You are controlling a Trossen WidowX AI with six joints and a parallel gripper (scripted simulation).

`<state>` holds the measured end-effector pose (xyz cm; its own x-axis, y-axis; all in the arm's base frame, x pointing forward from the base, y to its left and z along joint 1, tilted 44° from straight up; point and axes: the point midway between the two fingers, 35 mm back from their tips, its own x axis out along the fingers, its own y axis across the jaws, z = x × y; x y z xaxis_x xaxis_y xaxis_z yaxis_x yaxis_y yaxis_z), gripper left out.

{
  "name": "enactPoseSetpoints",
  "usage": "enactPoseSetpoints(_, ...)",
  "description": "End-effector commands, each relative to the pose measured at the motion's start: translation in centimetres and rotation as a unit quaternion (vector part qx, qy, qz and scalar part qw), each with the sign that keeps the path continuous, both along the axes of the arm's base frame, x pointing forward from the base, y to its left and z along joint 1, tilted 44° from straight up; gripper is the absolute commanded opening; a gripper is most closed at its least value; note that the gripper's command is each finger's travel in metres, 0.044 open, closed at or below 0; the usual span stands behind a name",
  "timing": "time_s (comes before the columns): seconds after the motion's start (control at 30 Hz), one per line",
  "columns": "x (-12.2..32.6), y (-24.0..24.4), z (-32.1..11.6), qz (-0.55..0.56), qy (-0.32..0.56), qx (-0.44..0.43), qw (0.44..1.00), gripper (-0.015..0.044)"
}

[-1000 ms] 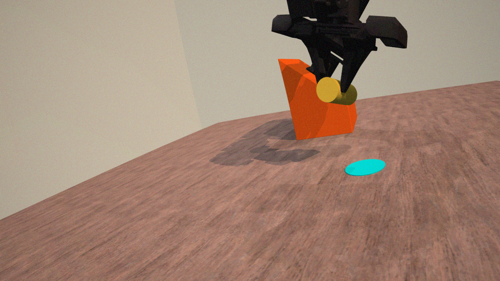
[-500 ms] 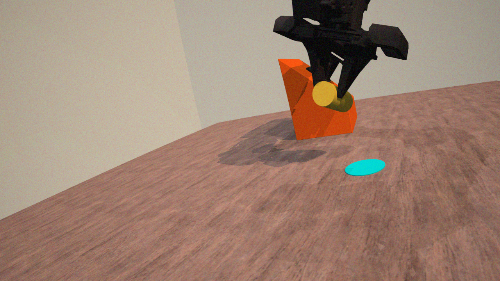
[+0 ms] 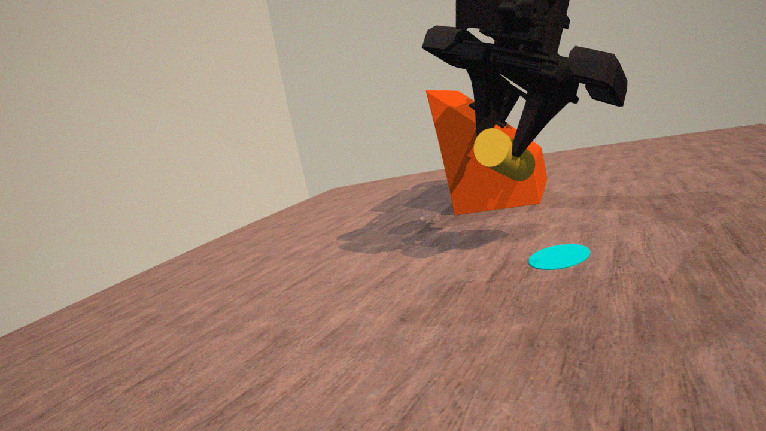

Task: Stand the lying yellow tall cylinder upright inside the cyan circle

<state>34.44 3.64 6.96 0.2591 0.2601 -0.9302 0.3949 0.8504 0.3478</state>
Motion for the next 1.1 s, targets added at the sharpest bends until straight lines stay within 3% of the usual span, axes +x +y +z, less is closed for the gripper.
enactPoseSetpoints(0.0, 0.09, -0.12, -0.02, -0.009, -0.011, -0.012, 1.0, 0.0105)
enactPoseSetpoints(1.07, 0.48, 0.2, -0.19, -0.053, -0.086, -0.076, 0.992, 0.0105)
